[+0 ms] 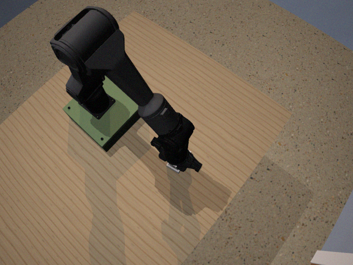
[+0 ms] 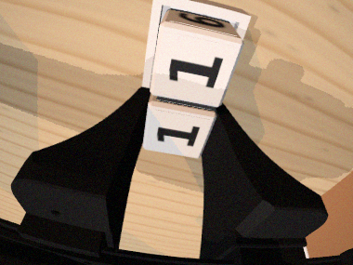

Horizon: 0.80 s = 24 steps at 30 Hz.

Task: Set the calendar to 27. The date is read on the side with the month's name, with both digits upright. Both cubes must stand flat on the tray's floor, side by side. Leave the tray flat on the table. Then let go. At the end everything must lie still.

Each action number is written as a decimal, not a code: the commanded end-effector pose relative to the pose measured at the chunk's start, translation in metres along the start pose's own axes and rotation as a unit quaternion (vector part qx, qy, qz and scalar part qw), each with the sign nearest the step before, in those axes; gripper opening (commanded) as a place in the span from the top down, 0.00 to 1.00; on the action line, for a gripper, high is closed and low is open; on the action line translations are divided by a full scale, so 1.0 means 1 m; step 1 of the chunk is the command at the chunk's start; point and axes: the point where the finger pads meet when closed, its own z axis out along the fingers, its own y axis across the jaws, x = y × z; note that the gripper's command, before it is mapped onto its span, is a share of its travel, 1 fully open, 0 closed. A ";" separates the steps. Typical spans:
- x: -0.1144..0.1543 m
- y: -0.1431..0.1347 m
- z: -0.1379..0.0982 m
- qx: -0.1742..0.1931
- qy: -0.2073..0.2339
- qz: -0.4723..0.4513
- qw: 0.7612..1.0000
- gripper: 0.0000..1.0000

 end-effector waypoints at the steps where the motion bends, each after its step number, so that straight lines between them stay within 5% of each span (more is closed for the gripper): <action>1: 0.000 0.001 0.001 -0.001 0.000 0.001 1.000 0.65; 12: 0.000 -0.001 -0.008 0.002 0.000 0.001 1.000 0.65; 24: 0.000 -0.001 -0.074 0.002 0.000 0.000 1.000 0.65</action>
